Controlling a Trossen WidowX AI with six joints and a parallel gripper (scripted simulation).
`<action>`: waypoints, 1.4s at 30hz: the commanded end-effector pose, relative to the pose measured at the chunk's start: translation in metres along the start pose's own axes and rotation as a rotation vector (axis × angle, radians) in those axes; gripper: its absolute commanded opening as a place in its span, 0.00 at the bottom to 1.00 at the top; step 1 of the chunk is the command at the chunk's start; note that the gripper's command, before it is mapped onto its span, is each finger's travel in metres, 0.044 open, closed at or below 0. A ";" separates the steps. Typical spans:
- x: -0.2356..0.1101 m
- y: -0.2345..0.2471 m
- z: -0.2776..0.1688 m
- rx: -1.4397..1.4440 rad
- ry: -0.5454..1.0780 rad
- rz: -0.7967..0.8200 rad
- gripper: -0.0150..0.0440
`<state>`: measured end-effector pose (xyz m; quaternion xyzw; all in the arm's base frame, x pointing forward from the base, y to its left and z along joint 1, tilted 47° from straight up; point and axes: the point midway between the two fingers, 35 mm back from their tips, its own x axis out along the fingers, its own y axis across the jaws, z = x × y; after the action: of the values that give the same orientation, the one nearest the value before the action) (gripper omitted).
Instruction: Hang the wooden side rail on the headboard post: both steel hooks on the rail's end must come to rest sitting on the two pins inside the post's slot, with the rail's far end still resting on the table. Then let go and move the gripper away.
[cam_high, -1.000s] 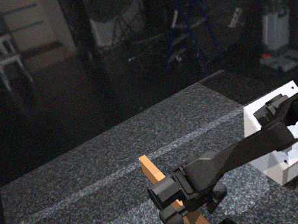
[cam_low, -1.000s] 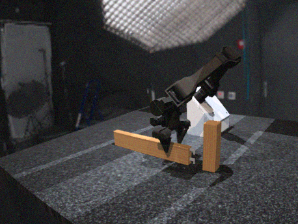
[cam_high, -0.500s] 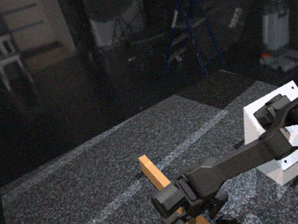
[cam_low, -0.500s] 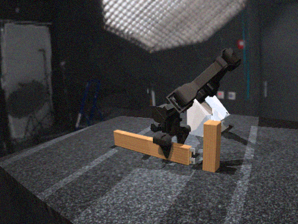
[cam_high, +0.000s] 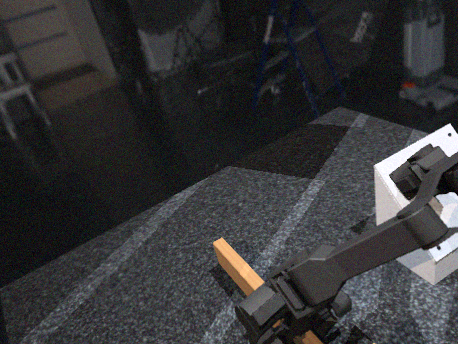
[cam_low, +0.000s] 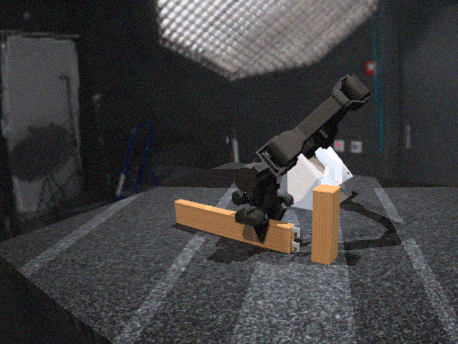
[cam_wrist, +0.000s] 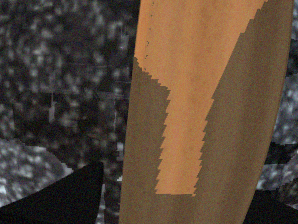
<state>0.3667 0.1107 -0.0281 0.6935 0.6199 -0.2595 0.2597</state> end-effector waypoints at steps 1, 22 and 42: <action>0.000 0.000 0.001 0.004 -0.003 0.000 0.42; 0.000 -0.003 0.001 0.004 -0.003 0.000 0.25; -0.001 -0.001 0.000 0.004 -0.003 0.000 0.25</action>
<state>0.3653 0.1110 -0.0281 0.6939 0.6192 -0.2595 0.2603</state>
